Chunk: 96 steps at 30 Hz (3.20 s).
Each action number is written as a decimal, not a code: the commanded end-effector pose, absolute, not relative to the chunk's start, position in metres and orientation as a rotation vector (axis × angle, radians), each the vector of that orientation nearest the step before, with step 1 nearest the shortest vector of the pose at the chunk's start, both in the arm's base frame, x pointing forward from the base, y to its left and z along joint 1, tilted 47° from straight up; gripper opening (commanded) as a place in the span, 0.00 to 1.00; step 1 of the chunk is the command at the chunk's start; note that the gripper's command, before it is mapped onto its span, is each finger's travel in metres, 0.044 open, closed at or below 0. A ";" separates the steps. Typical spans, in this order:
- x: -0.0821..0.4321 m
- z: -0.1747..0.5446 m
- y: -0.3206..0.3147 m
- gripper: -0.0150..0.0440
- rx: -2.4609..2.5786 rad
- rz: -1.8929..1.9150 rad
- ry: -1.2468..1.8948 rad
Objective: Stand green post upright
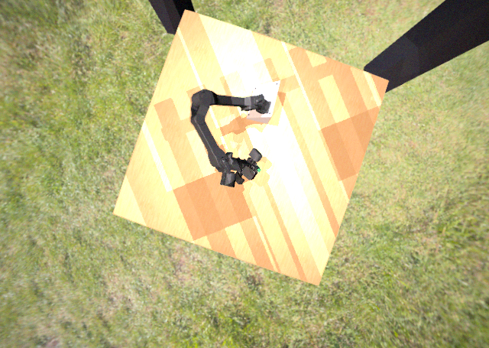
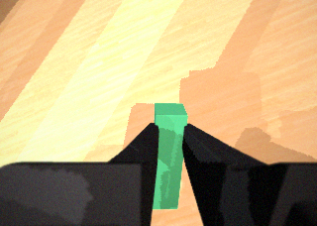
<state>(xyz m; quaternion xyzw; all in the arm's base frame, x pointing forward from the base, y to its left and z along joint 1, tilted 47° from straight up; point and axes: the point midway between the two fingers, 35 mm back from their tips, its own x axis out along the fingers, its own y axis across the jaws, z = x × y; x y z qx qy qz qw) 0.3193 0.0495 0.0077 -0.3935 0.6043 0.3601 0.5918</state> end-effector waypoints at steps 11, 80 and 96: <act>0.319 0.010 0.049 0.29 -0.871 0.898 1.302; 0.323 0.037 0.044 0.29 -0.791 1.041 0.753; 0.322 0.047 0.042 0.29 -0.804 1.049 0.613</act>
